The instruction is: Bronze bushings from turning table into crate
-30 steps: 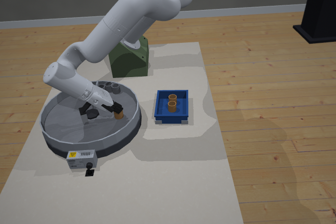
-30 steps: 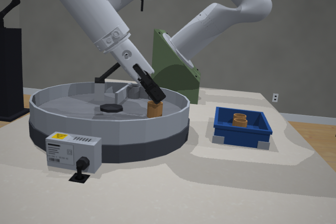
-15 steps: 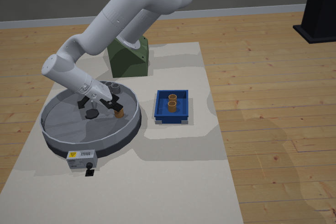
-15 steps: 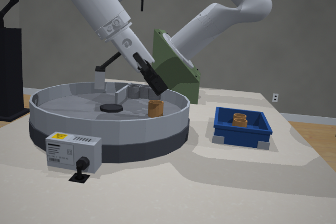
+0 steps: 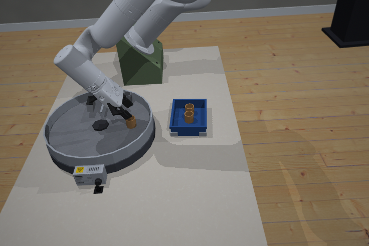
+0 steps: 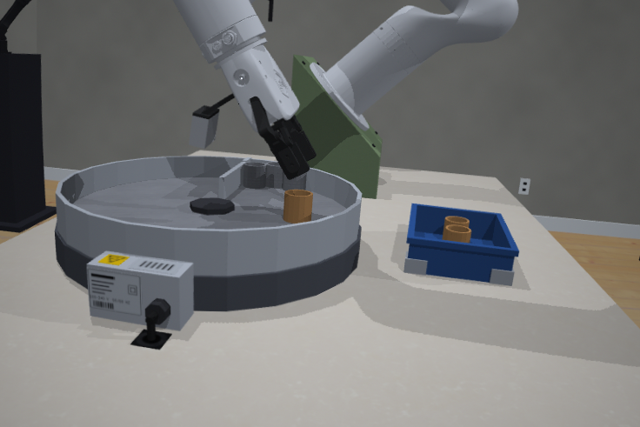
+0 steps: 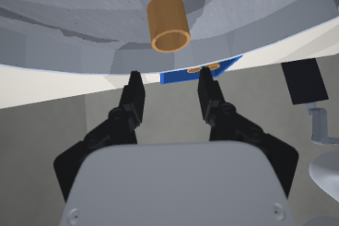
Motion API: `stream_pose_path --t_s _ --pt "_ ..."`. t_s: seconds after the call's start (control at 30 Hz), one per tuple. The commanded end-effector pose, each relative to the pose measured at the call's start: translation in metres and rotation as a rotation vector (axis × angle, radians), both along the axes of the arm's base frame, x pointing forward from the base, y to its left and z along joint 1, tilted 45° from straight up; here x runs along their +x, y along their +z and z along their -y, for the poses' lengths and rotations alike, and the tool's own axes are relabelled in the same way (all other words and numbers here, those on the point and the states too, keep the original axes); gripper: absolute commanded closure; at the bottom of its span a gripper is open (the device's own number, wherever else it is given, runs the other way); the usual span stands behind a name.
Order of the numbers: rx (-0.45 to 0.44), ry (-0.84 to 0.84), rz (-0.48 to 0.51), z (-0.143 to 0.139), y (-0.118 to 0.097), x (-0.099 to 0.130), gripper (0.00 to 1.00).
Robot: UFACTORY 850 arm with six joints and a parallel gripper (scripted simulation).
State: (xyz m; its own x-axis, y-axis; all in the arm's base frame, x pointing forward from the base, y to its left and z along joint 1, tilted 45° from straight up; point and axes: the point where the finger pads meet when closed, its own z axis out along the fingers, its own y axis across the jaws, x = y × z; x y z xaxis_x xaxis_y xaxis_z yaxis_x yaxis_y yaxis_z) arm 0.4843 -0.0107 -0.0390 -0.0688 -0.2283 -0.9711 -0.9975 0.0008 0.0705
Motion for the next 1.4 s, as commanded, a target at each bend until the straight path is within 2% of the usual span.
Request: stream_pose_path --t_s 0.0,0.03,0.1,0.53,0.6,0.67,1.1,1.17,1.37 --pt "-0.057 -0.069 -0.102 0.0 0.0 -0.007 0.38" --pt "-0.057 -0.069 -0.102 0.0 0.0 -0.007 0.38" --pt "-0.099 -0.127 -0.193 0.0 -0.001 -0.014 0.38" --pt "-0.239 -0.324 -0.502 0.0 -0.004 -0.037 0.38" --pt "-0.239 -0.324 -0.502 0.0 -0.004 -0.037 0.38" --pt "-0.28 -0.381 -0.593 0.0 -0.005 -0.044 0.38" --pt "-0.416 -0.574 -0.894 -0.001 -0.008 -0.068 0.38" --pt "-0.416 -0.574 -0.894 -0.001 -0.008 -0.068 0.38" --pt "-0.452 -0.625 -0.974 -0.001 -0.009 -0.074 0.38"
